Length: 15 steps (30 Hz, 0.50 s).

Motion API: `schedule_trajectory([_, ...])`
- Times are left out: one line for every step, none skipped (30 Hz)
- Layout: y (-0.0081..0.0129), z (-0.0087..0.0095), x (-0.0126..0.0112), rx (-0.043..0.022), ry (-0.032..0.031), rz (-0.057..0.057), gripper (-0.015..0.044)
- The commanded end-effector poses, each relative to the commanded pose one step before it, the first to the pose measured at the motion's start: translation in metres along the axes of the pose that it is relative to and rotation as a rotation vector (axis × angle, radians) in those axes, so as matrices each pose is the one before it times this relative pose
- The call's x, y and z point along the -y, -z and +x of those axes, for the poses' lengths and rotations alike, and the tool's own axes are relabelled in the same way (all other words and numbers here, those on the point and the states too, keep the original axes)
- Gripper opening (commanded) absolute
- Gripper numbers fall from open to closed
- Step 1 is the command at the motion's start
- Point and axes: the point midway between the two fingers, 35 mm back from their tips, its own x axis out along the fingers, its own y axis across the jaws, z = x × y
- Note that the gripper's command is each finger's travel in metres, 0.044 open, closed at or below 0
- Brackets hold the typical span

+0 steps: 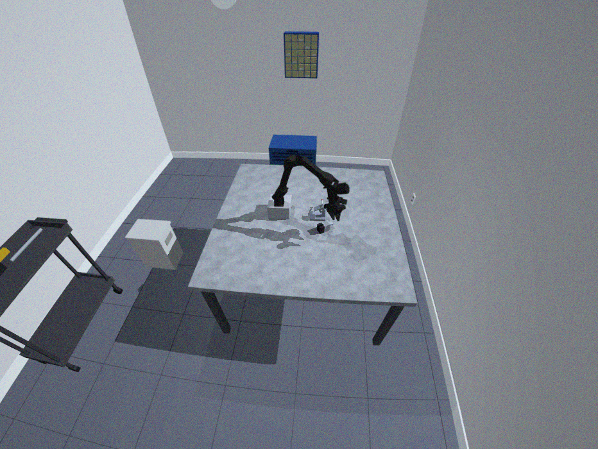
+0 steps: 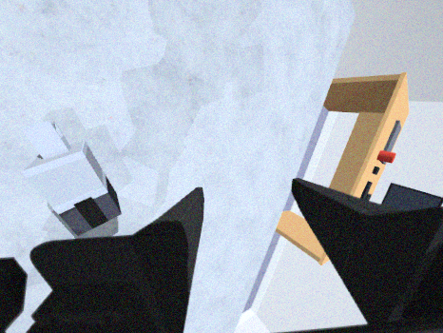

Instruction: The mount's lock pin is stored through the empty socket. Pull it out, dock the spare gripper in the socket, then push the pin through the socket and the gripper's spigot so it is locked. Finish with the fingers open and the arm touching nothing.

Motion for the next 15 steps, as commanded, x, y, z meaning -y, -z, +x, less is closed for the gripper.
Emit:
schedule_trajectory([-0.02504,-0.02611,-0.03638,0.07747,-0.08292,-0.1678,0.0300])
schedule_trajectory([-0.00895,-0.00583,-0.01119,0.02096,-0.02624,-0.0515,0.0300])
schedule_trajectory([-0.00905,-0.00557,-0.01113,0.02064,-0.02607,-0.0515,0.0300])
schedule_trajectory([-0.00914,-0.00531,-0.01106,0.02032,-0.02592,-0.0514,0.0300])
schedule_trajectory([-0.00922,-0.00505,-0.01099,0.01999,-0.02580,-0.0514,0.0300])
schedule_trajectory([-0.00930,-0.00479,-0.01092,0.01966,-0.02570,-0.0513,0.0300])
schedule_trajectory([-0.00937,-0.00453,-0.01084,0.01933,-0.02562,-0.0512,0.0300])
schedule_trajectory([-0.00944,-0.00427,-0.01076,0.01900,-0.02557,-0.0510,0.0300])
schedule_trajectory([-0.00950,-0.00401,-0.01068,0.01867,-0.02554,-0.0509,0.0300])
schedule_trajectory([-0.00955,-0.00375,-0.01059,0.01835,-0.02553,-0.0507,0.0300])
schedule_trajectory([-0.00960,-0.00350,-0.01050,0.01803,-0.02555,-0.0504,0.0300])
schedule_trajectory([-0.00965,-0.00324,-0.01041,0.01771,-0.02558,-0.0502,0.0300])
schedule_trajectory([-0.00968,-0.00298,-0.01031,0.01740,-0.02563,-0.0499,0.0300])
schedule_trajectory([-0.00972,-0.00272,-0.01022,0.01710,-0.02569,-0.0496,0.0300])
schedule_trajectory([-0.00974,-0.00247,-0.01012,0.01681,-0.02577,-0.0493,0.0300])
